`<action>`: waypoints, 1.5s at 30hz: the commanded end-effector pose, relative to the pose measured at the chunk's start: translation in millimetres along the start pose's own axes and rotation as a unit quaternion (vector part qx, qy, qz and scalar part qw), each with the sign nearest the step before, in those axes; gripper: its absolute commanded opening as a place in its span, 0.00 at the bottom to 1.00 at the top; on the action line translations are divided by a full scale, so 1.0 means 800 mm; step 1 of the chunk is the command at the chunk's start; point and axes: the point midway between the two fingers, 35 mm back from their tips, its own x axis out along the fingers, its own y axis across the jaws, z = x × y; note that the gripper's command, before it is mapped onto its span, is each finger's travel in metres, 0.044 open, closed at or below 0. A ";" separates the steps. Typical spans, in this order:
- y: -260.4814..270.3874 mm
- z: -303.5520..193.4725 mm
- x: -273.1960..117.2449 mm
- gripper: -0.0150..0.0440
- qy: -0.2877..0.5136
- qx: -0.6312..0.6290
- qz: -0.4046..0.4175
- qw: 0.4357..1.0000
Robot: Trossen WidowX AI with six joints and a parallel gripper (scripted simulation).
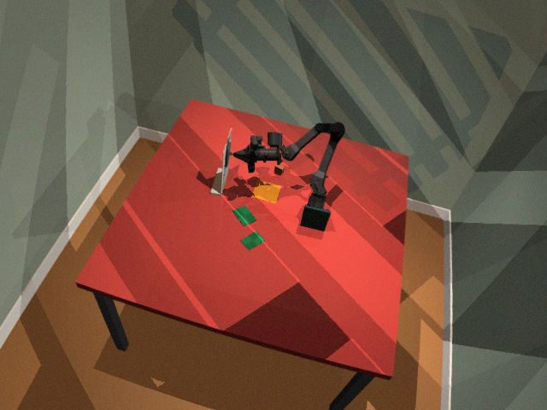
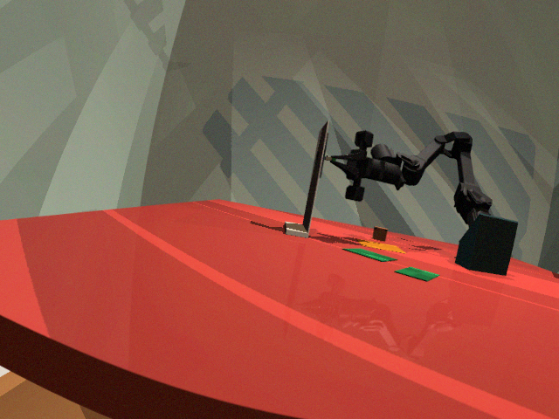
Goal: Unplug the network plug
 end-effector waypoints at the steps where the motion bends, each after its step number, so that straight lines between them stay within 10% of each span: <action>1: -0.001 -0.003 -0.004 0.25 0.002 0.002 -0.001 1.000; 45: -0.001 -0.002 -0.031 0.25 0.002 0.002 -0.001 1.000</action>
